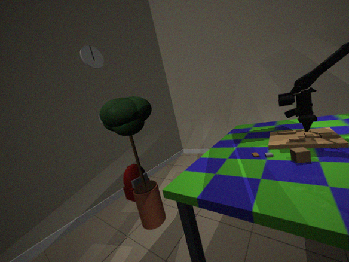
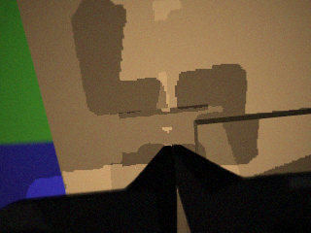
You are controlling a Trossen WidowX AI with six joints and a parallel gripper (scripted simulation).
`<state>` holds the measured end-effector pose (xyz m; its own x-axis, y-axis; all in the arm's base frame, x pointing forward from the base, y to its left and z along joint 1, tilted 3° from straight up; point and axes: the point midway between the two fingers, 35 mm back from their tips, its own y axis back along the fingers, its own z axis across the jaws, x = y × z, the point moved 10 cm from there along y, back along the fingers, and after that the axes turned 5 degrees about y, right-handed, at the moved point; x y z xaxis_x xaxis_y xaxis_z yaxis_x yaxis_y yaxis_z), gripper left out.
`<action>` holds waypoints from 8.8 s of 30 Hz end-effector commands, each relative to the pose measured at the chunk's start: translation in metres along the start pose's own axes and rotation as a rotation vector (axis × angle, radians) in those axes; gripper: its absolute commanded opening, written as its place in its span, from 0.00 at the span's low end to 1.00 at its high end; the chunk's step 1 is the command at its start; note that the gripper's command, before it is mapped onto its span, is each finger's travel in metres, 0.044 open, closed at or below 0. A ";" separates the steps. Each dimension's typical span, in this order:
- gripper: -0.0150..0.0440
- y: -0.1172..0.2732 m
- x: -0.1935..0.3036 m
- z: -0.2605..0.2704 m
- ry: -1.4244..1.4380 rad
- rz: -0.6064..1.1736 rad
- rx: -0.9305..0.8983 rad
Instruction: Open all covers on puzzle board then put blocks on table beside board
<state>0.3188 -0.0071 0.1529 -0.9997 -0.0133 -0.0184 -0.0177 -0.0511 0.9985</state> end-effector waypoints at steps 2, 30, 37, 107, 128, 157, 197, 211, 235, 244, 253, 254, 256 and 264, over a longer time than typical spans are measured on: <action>0.25 -0.005 0.001 0.000 0.001 0.002 -0.004; 0.25 -0.033 0.002 0.001 0.001 0.002 -0.005; 0.25 -0.039 0.002 0.001 0.001 0.002 -0.005; 0.25 -0.038 -0.065 -0.004 0.001 -0.004 -0.004; 0.25 -0.036 -0.082 -0.006 0.001 -0.005 -0.004; 0.25 0.002 -0.087 -0.007 0.001 -0.006 -0.004; 0.25 0.020 0.072 -0.078 1.411 0.011 -0.004; 0.25 0.017 0.091 -0.080 1.571 0.012 -0.006; 0.25 0.004 0.091 -0.081 1.571 0.012 -0.006; 0.25 -0.005 0.090 -0.081 1.571 0.012 -0.006; 0.25 -0.014 0.090 -0.081 1.571 0.012 -0.006; 0.25 -0.015 0.090 -0.081 1.571 0.012 -0.006; 0.25 -0.017 0.090 -0.081 1.571 0.012 -0.006; 0.25 -0.025 0.091 -0.081 1.571 0.012 -0.006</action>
<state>0.2306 -0.0885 0.1256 0.0153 -0.9987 -0.0487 -0.0108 -0.0489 0.9987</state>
